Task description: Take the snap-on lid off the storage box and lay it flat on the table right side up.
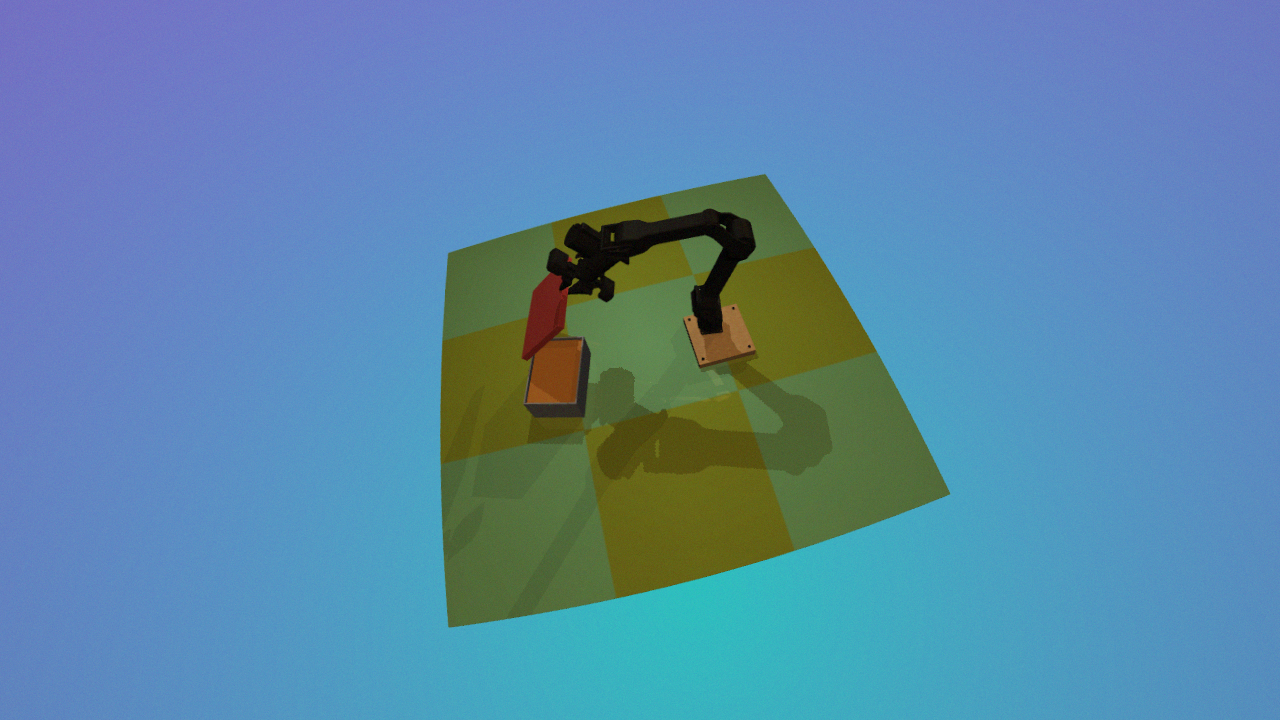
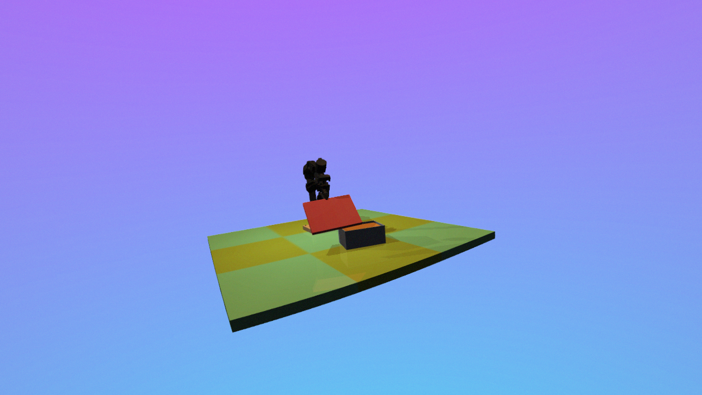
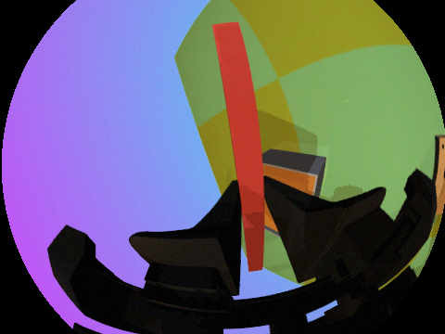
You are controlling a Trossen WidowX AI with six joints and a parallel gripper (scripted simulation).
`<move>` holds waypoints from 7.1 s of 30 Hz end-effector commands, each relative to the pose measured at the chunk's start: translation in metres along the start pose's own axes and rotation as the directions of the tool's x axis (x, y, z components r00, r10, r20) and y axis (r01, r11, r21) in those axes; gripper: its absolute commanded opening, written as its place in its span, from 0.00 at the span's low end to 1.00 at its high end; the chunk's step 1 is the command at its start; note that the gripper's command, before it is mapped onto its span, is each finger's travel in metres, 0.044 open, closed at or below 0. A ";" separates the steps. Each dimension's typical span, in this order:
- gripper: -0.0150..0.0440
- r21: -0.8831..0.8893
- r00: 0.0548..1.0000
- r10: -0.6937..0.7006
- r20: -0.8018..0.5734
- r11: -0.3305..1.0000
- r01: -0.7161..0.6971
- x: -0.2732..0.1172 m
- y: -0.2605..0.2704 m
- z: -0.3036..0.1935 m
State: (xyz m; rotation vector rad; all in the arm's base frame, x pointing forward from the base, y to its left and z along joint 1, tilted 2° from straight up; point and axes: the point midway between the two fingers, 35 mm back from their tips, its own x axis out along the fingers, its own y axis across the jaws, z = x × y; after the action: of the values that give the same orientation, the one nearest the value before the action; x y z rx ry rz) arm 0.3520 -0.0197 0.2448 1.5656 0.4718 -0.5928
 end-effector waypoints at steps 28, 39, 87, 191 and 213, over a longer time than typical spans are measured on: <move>0.25 -0.010 1.000 0.015 0.001 1.000 -0.015 -0.007 0.000 0.061; 0.25 -0.012 1.000 0.015 0.003 1.000 -0.015 -0.008 -0.002 0.083; 0.25 -0.019 1.000 0.013 0.009 1.000 -0.013 -0.016 -0.006 0.178; 0.25 -0.022 1.000 0.012 0.011 1.000 -0.012 0.018 -0.056 0.226; 0.25 -0.022 1.000 0.012 0.011 1.000 -0.012 0.030 -0.069 0.226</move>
State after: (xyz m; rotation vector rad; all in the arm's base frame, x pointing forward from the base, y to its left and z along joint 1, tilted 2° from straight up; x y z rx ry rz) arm 0.3105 -0.2410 0.1649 1.5457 0.4633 -0.5951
